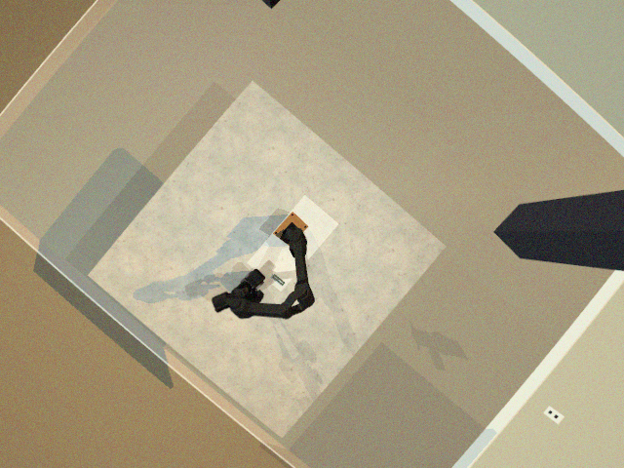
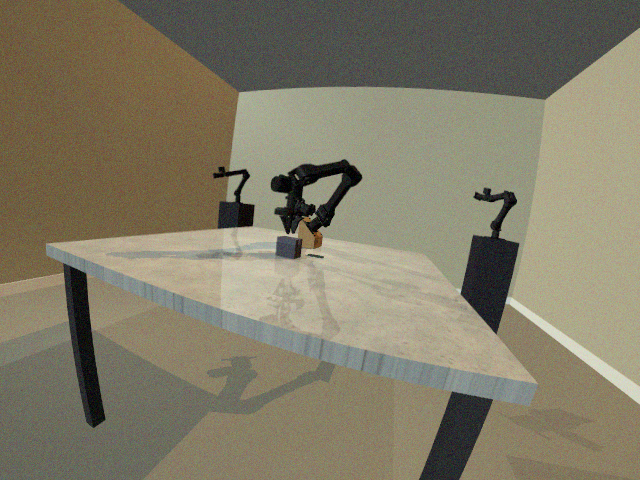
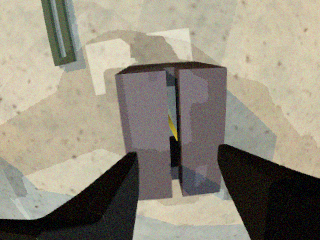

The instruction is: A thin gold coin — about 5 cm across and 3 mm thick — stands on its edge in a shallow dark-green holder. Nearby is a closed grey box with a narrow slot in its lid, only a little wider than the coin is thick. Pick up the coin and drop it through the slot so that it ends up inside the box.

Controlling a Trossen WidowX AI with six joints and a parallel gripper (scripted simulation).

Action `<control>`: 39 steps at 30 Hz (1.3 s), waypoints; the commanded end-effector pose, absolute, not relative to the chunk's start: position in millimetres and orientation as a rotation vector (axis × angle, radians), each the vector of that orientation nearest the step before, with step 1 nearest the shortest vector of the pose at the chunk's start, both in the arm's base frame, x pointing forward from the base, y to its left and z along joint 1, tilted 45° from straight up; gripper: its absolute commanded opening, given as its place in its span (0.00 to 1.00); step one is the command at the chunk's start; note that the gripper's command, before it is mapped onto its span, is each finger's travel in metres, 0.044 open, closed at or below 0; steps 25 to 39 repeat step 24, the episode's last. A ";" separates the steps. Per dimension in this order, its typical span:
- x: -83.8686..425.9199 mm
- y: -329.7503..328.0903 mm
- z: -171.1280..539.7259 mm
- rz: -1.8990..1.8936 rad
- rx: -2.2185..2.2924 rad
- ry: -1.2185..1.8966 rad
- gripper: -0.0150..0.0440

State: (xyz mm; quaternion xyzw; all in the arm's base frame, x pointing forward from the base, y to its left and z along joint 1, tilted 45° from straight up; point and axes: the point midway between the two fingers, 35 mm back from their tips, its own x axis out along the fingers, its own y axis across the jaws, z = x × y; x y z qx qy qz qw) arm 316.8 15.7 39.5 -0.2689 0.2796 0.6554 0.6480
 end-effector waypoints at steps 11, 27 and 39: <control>314.8 -24.3 81.2 1.489 -0.609 0.635 1.00; 314.8 -24.3 81.2 1.489 -0.609 0.635 1.00; 314.8 -24.3 81.2 1.489 -0.609 0.635 1.00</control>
